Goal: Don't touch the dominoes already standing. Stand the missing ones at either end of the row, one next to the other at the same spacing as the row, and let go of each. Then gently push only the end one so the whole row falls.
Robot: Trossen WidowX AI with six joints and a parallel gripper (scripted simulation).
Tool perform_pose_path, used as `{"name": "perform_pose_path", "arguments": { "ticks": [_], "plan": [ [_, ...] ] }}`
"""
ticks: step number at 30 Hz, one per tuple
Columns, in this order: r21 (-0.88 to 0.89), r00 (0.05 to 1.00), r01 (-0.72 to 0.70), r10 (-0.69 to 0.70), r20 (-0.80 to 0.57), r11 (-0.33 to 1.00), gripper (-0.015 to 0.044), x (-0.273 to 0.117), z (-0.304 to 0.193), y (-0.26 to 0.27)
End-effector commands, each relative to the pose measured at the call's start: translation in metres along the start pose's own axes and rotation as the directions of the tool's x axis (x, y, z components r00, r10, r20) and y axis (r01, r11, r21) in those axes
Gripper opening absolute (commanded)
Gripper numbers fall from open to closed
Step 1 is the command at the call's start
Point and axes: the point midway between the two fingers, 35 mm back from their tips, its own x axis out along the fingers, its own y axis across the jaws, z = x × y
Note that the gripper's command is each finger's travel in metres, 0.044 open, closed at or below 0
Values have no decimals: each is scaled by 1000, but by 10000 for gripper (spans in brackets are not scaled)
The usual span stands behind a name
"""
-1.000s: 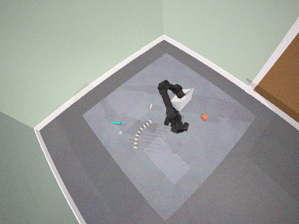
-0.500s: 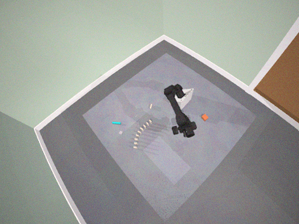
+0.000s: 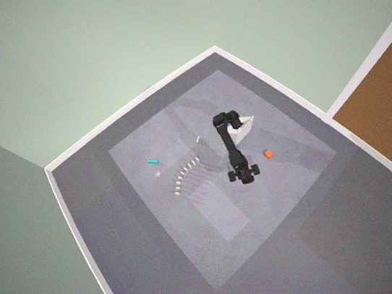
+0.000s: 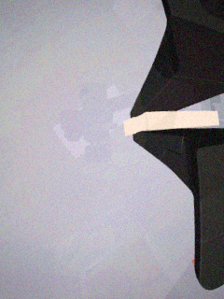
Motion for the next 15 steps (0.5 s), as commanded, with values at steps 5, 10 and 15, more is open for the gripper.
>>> {"name": "perform_pose_path", "arguments": {
  "ticks": [5, 10, 15],
  "plan": [
    [1, 992, -69, 68, 105, 998, 22, 26, 8, 6],
    [-1, 979, -102, 101, 178, 995, 22, 38, 13, 9],
    [-7, 959, -130, 128, 252, 991, 22, 48, 17, 11]
  ]
}}
